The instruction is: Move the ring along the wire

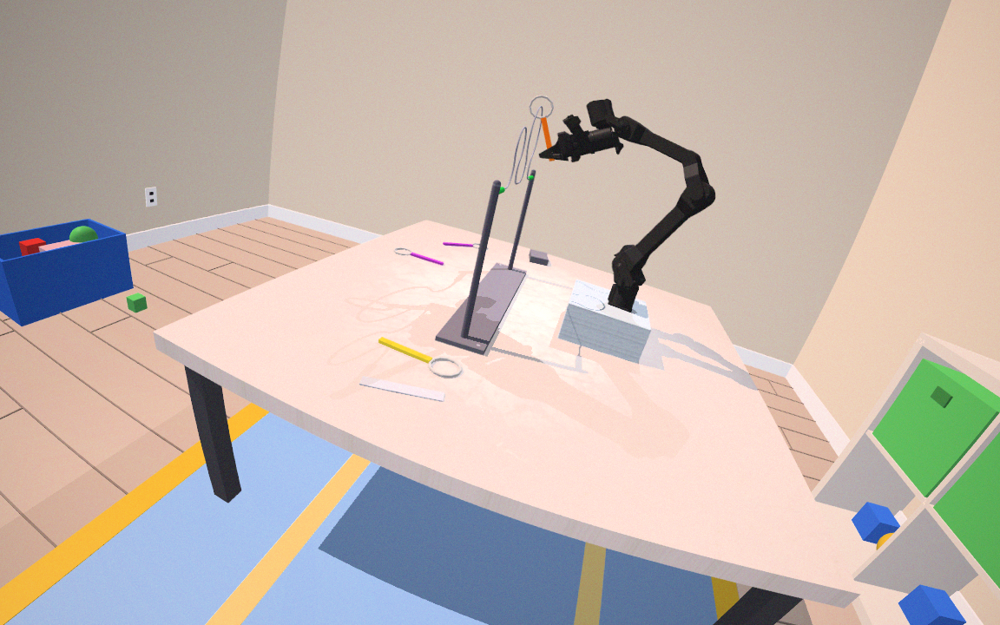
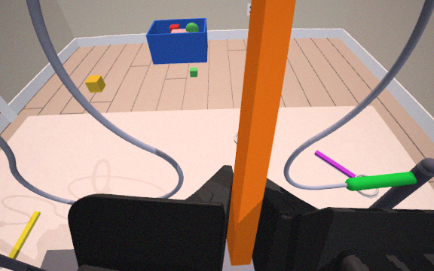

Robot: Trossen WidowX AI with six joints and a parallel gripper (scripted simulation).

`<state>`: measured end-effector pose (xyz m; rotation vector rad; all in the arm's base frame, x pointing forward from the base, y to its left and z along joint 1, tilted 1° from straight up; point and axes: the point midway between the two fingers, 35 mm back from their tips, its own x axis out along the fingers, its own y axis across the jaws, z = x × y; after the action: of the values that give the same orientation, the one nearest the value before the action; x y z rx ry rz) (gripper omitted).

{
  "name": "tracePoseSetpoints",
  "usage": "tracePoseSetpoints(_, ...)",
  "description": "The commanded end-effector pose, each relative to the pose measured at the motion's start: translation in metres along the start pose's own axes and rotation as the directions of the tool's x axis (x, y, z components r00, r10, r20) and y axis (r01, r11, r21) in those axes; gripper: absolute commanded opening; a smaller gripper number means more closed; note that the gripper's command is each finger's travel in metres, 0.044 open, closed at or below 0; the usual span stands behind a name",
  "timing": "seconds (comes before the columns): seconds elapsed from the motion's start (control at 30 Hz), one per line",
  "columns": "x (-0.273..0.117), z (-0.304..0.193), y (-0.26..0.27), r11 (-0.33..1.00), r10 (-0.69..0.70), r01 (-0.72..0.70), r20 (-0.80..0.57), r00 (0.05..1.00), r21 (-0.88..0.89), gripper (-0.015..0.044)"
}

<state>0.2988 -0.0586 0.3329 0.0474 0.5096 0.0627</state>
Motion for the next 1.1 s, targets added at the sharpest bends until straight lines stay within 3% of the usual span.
tracePoseSetpoints(0.0,0.0,-0.001,-0.002,0.999,-0.027,0.027,0.008,1.0,-0.046,-0.015)
tracePoseSetpoints(1.07,0.0,0.002,-0.016,0.902,-0.199,0.221,0.098,0.975,-0.371,-0.015)
